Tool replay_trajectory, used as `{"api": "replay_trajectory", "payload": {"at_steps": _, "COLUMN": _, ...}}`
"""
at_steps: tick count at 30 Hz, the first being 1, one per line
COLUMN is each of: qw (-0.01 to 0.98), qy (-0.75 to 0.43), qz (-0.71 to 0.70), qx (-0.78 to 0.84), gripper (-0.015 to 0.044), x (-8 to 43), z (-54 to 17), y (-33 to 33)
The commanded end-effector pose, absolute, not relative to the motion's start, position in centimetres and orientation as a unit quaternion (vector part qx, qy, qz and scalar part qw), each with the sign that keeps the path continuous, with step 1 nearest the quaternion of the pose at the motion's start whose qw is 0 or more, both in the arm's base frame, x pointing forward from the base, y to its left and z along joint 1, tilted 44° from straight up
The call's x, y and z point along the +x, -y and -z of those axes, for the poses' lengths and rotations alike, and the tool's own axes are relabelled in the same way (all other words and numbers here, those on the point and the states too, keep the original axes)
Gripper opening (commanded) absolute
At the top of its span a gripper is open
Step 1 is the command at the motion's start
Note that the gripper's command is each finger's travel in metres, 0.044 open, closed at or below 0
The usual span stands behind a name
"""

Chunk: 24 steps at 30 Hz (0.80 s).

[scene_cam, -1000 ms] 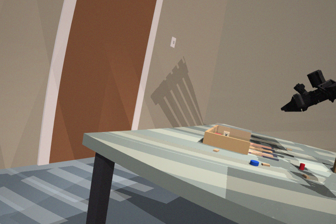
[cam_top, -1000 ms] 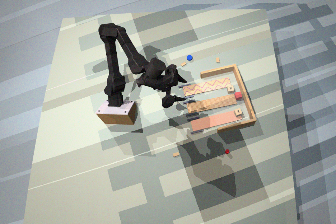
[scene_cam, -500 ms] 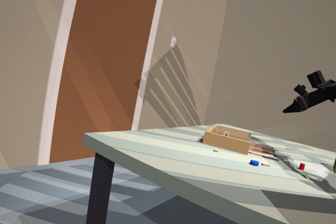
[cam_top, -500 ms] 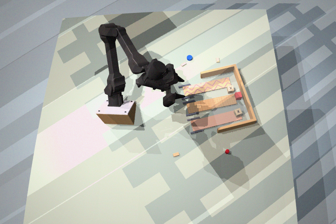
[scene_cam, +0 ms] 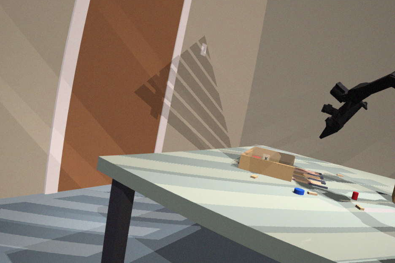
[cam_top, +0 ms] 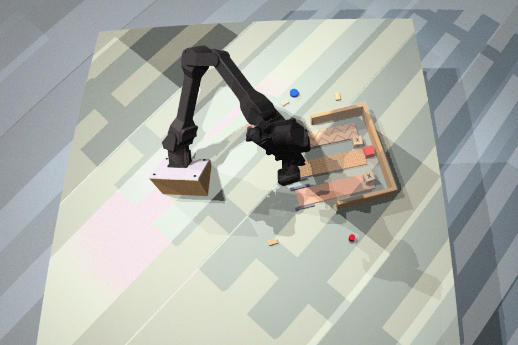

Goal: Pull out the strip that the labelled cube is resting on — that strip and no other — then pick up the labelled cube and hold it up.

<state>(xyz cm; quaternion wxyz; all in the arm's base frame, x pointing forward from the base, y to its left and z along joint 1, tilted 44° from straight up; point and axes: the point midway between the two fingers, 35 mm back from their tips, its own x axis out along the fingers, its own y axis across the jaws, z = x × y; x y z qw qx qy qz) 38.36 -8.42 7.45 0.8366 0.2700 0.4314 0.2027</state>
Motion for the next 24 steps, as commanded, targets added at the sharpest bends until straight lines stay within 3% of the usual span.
{"api": "replay_trajectory", "payload": {"at_steps": 1, "qw": 0.782, "qy": -0.523, "qz": -0.263, "qx": 0.213, "gripper": 0.0, "x": 41.0, "z": -3.3, "y": 8.2}}
{"api": "replay_trajectory", "payload": {"at_steps": 9, "qw": 0.694, "qy": -0.603, "qz": -0.361, "qx": 0.156, "gripper": 0.0, "x": 41.5, "z": 0.9, "y": 6.0}}
{"api": "replay_trajectory", "payload": {"at_steps": 24, "qw": 0.691, "qy": -0.605, "qz": -0.364, "qx": 0.155, "gripper": 0.0, "x": 41.3, "z": 1.2, "y": 6.2}}
